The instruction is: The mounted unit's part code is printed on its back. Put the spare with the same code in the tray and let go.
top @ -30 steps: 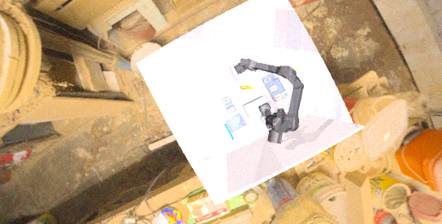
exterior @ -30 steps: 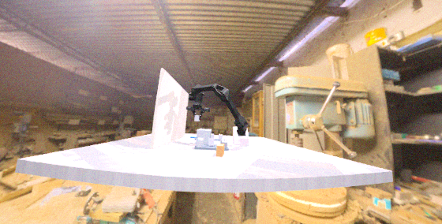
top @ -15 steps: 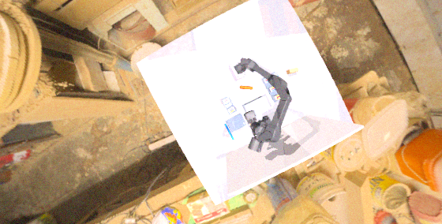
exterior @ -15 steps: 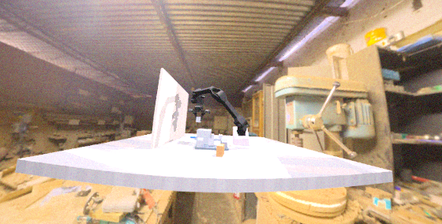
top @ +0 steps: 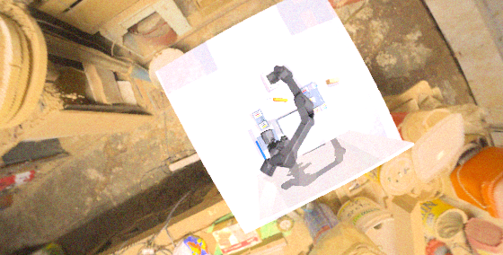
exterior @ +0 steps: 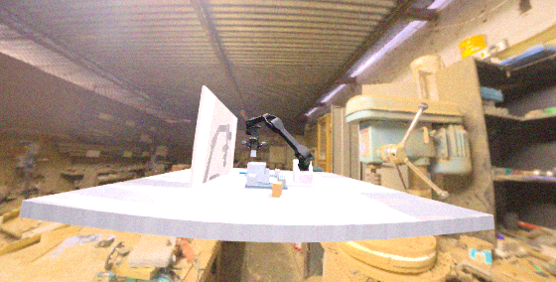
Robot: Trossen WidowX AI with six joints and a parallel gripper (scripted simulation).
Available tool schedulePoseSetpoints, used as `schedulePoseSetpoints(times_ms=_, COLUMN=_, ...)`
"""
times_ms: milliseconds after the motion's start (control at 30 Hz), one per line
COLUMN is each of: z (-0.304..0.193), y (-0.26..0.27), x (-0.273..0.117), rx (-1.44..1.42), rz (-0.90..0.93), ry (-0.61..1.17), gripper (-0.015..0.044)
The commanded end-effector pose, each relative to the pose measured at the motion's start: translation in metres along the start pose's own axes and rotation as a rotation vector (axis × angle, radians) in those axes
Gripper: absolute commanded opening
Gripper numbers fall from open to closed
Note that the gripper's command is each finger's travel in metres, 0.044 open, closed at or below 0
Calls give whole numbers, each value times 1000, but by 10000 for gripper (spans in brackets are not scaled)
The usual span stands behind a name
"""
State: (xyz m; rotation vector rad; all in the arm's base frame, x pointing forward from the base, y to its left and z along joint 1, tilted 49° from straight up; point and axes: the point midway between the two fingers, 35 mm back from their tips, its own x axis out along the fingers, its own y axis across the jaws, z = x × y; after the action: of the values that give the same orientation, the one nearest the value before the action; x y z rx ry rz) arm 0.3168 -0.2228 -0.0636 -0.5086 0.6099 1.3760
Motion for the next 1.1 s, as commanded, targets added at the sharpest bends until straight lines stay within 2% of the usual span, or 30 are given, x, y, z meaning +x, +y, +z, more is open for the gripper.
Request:
schedulePoseSetpoints(times_ms=0, z=-6, y=-1, x=-3, rx=-15, rz=-7, ry=9, gripper=0)
schedulePoseSetpoints(times_ms=1067, z=-9, y=-5, x=21, rx=-15, rz=-8, ry=11, gripper=0)
